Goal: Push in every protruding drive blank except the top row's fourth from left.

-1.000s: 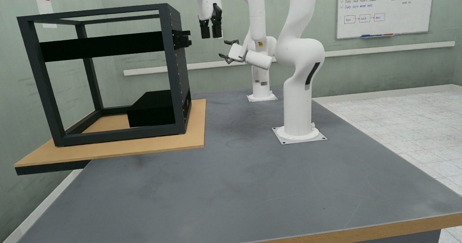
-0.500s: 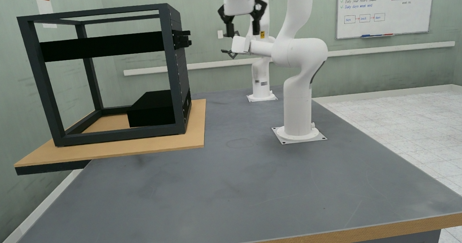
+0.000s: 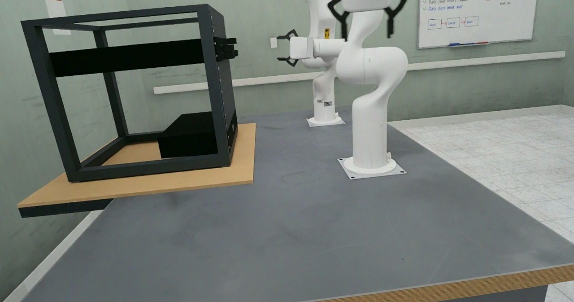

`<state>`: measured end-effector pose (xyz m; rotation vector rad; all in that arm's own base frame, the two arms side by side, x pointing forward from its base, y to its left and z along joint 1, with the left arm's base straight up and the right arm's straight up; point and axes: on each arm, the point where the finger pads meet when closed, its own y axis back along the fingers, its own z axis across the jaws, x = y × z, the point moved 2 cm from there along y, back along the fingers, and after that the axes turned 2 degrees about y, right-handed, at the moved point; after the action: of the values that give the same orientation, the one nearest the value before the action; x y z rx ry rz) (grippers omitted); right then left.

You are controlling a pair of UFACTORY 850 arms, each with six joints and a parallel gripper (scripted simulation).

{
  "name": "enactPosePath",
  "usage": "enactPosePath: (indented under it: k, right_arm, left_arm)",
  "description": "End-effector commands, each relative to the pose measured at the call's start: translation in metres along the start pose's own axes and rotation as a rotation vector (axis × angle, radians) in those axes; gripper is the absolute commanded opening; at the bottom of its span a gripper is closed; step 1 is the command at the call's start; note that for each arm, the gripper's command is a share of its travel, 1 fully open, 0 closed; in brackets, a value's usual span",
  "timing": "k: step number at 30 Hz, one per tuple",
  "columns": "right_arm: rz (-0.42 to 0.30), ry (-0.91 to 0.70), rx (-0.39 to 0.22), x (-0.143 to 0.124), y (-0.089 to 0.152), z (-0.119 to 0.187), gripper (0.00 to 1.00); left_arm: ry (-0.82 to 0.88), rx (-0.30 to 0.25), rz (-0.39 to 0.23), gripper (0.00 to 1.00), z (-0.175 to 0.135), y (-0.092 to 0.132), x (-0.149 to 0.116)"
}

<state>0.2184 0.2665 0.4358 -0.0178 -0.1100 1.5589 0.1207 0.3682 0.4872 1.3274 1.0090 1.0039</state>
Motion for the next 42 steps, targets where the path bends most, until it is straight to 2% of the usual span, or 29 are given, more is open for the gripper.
enactPosePath:
  k: [1, 6, 16, 42]
  right_arm:
    - [0.018, 0.038, 0.038, 0.013, 0.0, 0.006, 1.0]
    - [0.035, 0.065, 0.062, 0.023, 0.001, 0.011, 1.0]
    - [0.049, 0.087, 0.079, 0.03, 0.001, 0.015, 1.0]
    - [0.051, 0.09, 0.081, 0.027, 0.002, 0.018, 1.0]
  left_arm:
    - [0.127, -0.003, 0.001, 1.0, -0.053, 0.001, 0.003]
    - [0.224, -0.003, 0.001, 1.0, -0.091, 0.001, -0.002]
    - [0.3, -0.003, 0.001, 1.0, -0.12, 0.0, -0.009]
    - [0.311, -0.003, 0.001, 1.0, -0.124, 0.0, -0.01]
